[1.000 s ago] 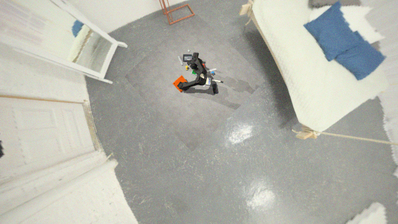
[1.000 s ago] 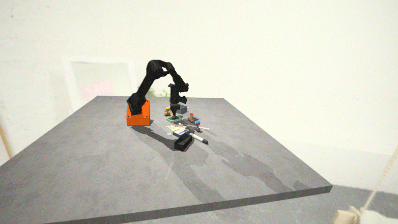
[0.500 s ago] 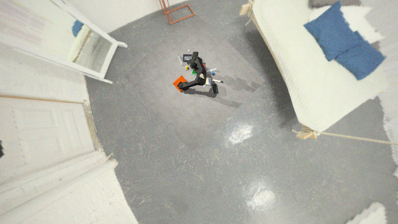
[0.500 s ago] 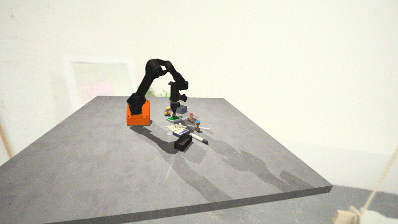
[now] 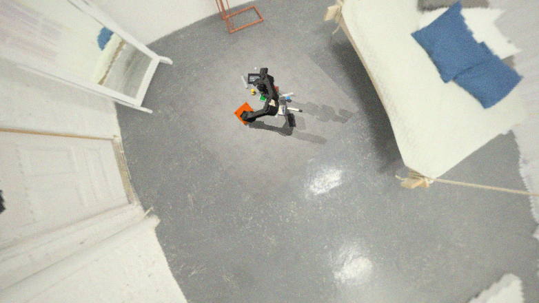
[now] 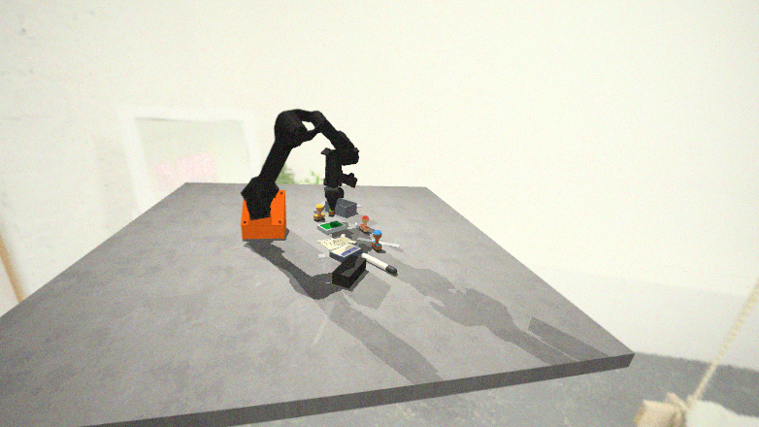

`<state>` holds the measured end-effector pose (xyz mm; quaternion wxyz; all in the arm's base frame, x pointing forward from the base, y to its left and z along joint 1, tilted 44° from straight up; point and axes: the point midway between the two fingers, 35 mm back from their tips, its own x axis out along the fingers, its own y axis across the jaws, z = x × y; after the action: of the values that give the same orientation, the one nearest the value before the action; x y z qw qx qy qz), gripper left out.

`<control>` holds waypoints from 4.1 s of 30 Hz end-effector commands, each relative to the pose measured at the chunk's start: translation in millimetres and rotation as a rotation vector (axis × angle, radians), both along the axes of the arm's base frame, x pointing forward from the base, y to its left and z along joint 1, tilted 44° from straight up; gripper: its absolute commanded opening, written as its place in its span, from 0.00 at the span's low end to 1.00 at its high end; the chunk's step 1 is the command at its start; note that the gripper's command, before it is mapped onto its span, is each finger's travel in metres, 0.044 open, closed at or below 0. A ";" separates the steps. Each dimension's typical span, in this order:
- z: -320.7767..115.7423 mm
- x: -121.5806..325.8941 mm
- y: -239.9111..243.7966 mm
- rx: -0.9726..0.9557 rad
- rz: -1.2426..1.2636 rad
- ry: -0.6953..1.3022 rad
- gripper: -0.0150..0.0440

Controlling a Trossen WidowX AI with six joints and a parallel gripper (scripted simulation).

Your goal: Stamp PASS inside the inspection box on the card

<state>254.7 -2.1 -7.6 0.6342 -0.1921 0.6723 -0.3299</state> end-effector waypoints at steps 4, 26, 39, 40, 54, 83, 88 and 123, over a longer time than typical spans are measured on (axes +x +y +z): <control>10.2 1.7 8.7 0.004 -0.005 -0.007 0.25; 76.7 -0.4 -59.6 -0.069 -0.450 -0.422 0.25; 94.7 -7.7 -80.6 -0.100 -0.582 -0.545 0.25; 94.2 -7.7 -81.1 -0.100 -0.582 -0.545 0.25; 87.2 -7.8 -87.2 -0.099 -0.581 -0.546 0.25; 73.0 -9.1 -100.3 -0.100 -0.580 -0.548 0.25; 70.7 -9.5 -102.5 -0.100 -0.579 -0.549 0.25; 54.6 -13.6 -118.5 -0.105 -0.577 -0.551 0.25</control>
<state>243.2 -118.3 49.6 0.6628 0.0718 0.4840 -0.5669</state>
